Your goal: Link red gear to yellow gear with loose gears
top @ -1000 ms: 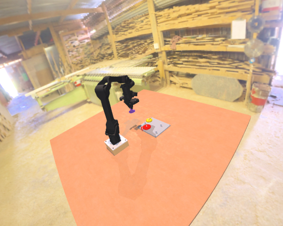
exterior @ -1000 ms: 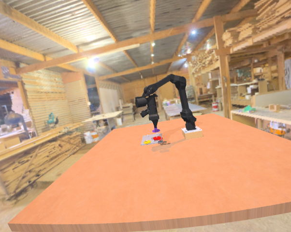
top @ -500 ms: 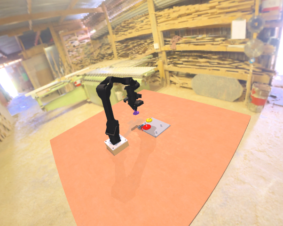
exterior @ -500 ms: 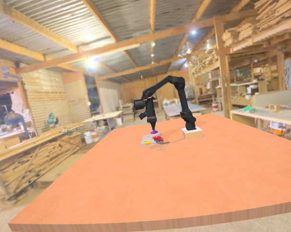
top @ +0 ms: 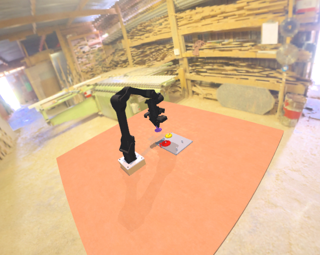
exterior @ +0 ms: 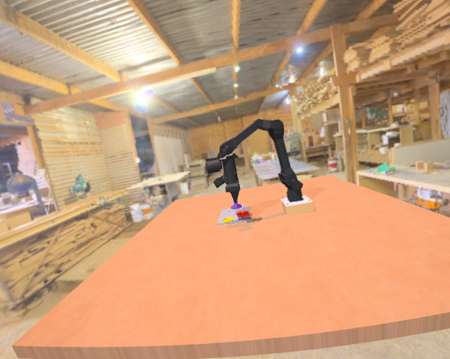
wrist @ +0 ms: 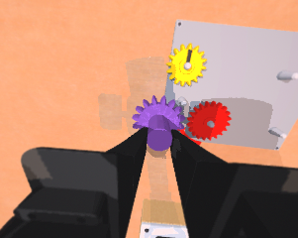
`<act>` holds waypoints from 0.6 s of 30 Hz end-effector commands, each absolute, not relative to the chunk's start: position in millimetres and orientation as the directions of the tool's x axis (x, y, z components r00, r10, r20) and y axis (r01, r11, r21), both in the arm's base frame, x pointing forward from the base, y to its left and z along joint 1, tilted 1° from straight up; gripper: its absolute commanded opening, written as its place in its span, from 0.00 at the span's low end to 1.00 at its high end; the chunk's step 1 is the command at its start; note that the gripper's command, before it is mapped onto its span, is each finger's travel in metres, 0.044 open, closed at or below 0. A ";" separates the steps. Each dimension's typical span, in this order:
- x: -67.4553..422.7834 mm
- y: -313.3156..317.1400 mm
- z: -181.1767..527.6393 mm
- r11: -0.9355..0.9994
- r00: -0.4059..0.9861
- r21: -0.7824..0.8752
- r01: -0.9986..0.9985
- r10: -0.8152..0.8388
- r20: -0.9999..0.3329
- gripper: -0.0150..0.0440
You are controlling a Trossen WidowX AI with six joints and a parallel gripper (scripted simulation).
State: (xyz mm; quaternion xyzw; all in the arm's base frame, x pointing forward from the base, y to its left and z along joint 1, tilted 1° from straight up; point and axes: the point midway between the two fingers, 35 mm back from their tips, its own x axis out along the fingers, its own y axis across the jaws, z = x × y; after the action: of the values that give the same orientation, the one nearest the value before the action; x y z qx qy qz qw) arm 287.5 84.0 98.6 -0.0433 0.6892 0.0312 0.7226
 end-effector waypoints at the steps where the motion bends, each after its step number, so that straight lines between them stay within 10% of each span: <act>1: 289.8 75.1 92.2 0.994 0.042 -0.016 -0.106 -0.012 -0.999 0.25; 18: 298.6 46.2 78.4 0.994 0.043 -0.019 -0.106 -0.015 -0.999 0.25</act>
State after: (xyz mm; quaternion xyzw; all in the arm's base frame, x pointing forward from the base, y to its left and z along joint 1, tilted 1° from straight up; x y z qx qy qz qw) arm 299.0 48.2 80.5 -0.0439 0.6900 0.0287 0.7219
